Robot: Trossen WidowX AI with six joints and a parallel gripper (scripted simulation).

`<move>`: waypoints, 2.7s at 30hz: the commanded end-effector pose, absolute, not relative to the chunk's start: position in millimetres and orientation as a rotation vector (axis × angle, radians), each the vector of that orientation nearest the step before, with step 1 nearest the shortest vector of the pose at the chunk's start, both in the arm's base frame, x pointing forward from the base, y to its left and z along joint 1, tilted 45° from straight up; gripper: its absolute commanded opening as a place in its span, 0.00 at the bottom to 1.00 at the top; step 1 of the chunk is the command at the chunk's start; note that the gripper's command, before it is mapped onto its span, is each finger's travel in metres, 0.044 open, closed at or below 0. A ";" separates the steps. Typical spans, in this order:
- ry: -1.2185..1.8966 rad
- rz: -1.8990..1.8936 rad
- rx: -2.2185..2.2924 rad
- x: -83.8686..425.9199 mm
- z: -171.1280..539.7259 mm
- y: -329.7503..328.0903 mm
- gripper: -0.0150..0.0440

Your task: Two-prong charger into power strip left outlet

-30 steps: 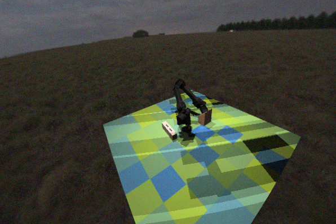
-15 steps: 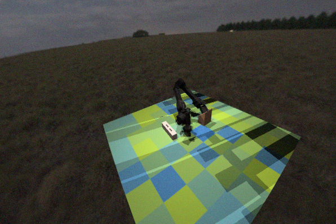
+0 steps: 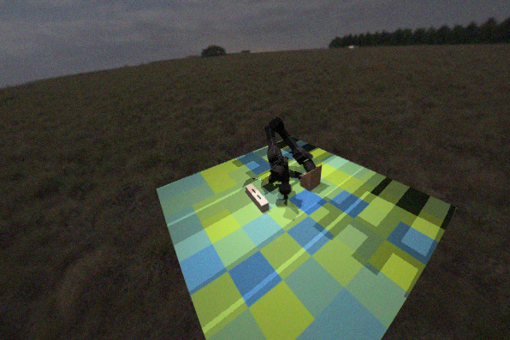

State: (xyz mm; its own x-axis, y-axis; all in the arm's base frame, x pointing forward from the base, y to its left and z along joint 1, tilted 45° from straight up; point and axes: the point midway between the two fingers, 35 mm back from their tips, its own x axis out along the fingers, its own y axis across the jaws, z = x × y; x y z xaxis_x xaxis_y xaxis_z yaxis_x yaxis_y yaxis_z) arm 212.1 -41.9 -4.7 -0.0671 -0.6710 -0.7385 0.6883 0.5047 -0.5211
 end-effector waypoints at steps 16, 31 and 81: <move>1.265 -1.040 -0.073 217.6 1.1 -49.6 0.25; 1.336 -0.957 -0.184 222.3 1.5 -65.7 0.25; 1.472 -0.786 -0.418 253.8 6.3 -102.5 0.25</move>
State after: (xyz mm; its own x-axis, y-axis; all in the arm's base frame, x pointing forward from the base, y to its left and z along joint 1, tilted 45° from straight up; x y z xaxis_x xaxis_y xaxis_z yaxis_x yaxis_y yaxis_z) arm 249.0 -100.3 5.1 -0.0810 -0.6863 -0.7228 0.2245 0.6940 -0.6841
